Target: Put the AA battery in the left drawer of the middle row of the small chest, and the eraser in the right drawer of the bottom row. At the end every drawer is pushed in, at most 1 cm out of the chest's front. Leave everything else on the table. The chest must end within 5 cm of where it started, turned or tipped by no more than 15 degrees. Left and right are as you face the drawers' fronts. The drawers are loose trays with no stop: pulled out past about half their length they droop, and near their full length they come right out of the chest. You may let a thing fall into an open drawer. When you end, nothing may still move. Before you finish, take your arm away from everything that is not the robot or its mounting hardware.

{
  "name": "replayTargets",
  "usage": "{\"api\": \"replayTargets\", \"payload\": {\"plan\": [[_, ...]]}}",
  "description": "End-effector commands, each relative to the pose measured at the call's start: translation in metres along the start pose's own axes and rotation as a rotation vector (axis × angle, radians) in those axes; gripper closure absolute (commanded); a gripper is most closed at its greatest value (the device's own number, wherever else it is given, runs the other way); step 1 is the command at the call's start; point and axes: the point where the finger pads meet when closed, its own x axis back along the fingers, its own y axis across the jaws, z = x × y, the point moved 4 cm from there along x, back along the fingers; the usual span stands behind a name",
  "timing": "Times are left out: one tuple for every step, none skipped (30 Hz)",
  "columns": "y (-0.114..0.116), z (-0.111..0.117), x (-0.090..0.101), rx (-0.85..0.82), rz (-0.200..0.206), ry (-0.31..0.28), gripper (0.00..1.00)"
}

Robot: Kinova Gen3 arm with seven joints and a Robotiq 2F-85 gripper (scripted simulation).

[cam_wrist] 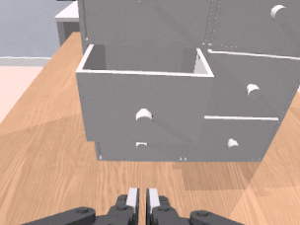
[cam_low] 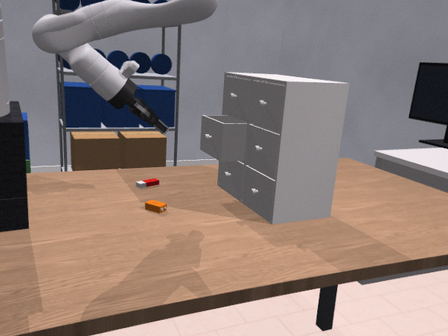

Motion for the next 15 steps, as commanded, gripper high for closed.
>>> {"api": "replayTargets", "payload": {"plan": [[0.0, 0.0, 0.0, -0.001, 0.0, 0.0, 1.0], [0.0, 0.0, 0.0, -0.001, 0.0, 0.0, 1.0], [0.0, 0.0, 0.0, -0.001, 0.0, 0.0, 1.0], [0.0, 0.0, 0.0, -0.001, 0.0, 0.001, 1.0], [0.0, 0.0, 0.0, 0.0, 0.0, 0.001, 1.0], [0.0, 0.0, 0.0, 0.0, 0.0, 0.001, 1.0], [0.0, 0.0, 0.0, 0.0, 0.0, 0.001, 1.0], [0.0, 0.001, -0.001, 0.001, -0.001, 0.003, 1.0], [0.0, 0.001, -0.002, 0.004, -0.001, 0.005, 1.0], [0.0, 0.002, -0.004, 0.007, -0.002, 0.008, 1.0], [0.0, 0.002, -0.005, 0.008, -0.002, 0.01, 1.0], [0.0, 0.003, -0.007, 0.009, -0.002, 0.012, 1.0], [0.0, 0.004, -0.009, 0.009, -0.001, 0.014, 1.0], [0.0, 0.005, -0.011, 0.009, 0.0, 0.015, 1.0], [0.001, 0.005, -0.013, 0.009, 0.002, 0.015, 1.0]]}}
